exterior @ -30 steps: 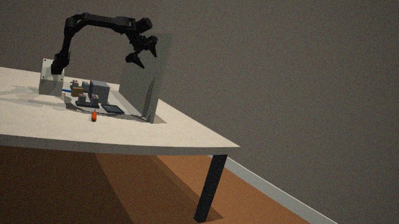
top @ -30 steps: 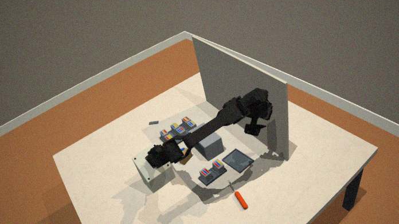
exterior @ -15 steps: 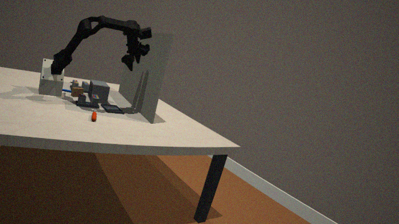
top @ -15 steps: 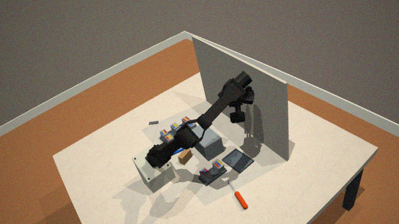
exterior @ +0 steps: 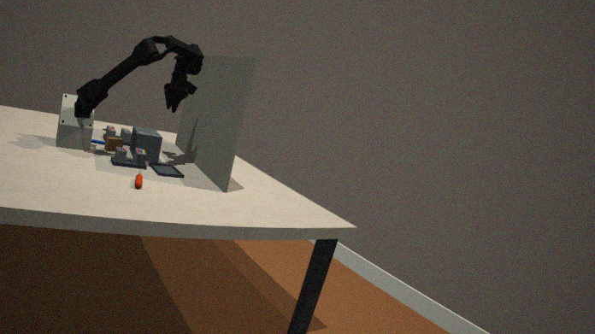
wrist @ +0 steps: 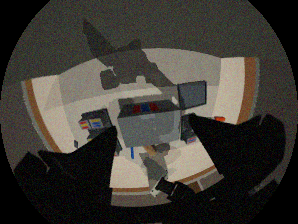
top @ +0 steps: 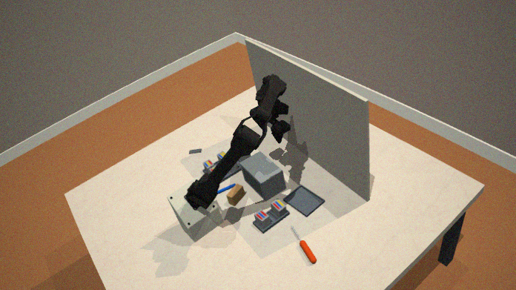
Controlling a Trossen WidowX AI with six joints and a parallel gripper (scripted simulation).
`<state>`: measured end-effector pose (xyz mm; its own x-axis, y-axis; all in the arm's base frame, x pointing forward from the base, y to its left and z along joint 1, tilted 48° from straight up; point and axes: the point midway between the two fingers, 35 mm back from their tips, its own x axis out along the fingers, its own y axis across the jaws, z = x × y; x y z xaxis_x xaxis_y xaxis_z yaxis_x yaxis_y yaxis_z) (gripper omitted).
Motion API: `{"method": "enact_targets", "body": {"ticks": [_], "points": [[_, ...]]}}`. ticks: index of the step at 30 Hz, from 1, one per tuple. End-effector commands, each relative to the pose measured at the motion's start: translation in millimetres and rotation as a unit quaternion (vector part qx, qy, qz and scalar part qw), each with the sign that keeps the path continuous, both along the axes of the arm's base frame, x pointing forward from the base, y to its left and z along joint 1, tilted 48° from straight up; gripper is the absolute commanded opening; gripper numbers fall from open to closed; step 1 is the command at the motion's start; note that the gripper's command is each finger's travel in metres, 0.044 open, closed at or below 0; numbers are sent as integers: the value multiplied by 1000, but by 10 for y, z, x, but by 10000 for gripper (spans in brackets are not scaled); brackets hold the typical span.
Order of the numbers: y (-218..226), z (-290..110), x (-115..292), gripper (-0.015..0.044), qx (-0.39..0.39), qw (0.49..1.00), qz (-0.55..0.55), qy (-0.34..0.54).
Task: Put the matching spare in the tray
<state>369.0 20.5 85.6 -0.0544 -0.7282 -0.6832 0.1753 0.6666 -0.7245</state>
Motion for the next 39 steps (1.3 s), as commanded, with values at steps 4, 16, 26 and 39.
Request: {"method": "enact_targets", "body": {"ticks": [4,16,26,39], "points": [[-3,50,21,440,-5,1000,1,-3],[-189,253,-160,440,-7,997,-53,-60],[-846,753,-1129,440,-22,921,-264,-285],[-1263,667,-2289,440,-43,741,-455,-492]]}}
